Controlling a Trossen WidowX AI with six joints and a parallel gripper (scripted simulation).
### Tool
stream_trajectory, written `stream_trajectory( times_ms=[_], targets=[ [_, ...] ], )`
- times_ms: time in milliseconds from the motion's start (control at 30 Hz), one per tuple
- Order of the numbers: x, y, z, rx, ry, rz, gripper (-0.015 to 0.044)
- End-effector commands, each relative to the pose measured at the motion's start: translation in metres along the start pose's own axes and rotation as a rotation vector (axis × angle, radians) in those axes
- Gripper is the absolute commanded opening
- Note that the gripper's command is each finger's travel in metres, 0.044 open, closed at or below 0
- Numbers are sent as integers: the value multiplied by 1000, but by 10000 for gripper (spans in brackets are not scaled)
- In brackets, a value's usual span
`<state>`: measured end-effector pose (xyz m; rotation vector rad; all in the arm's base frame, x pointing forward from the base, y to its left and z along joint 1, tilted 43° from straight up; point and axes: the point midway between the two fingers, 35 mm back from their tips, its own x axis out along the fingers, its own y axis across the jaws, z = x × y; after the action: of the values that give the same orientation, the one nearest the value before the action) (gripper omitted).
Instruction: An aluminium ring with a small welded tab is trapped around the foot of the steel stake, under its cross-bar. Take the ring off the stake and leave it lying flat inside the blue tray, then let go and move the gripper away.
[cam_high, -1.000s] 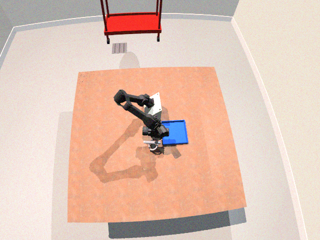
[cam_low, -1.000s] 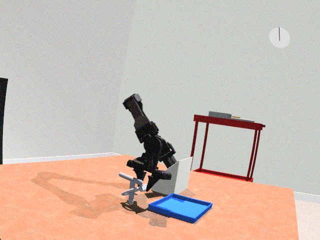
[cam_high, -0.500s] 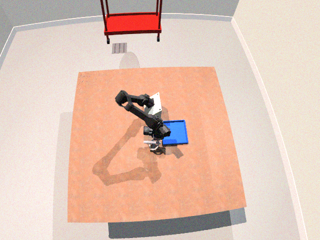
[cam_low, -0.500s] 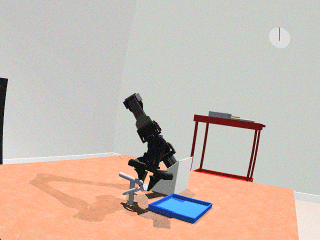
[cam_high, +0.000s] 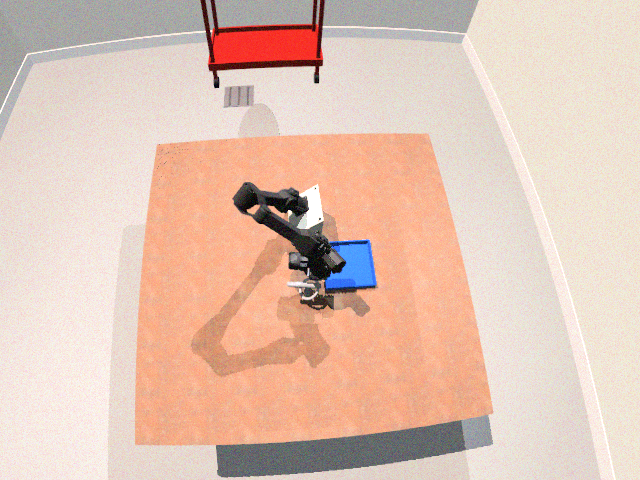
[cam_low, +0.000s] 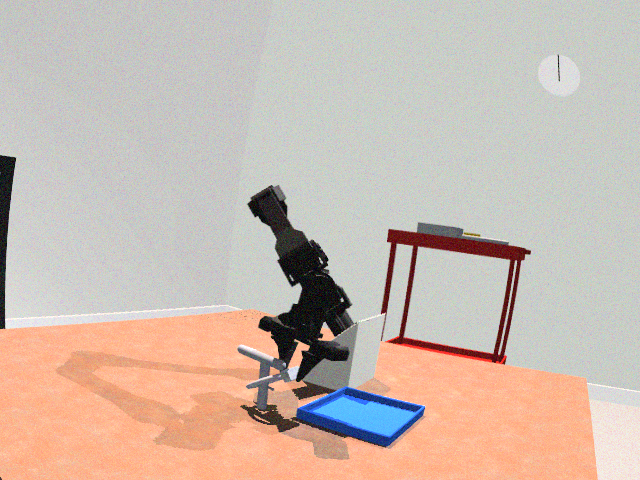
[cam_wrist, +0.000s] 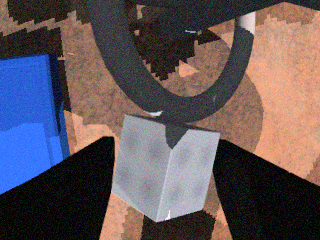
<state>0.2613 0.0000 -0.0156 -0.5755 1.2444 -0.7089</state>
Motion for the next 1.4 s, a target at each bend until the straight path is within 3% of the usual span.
stream_trajectory(
  times_ms=[0, 1367],
  targets=[
    [-3, 1, 4, 7, -12, -3, 0],
    [-14, 13, 5, -7, -31, -65, 0]
  ],
)
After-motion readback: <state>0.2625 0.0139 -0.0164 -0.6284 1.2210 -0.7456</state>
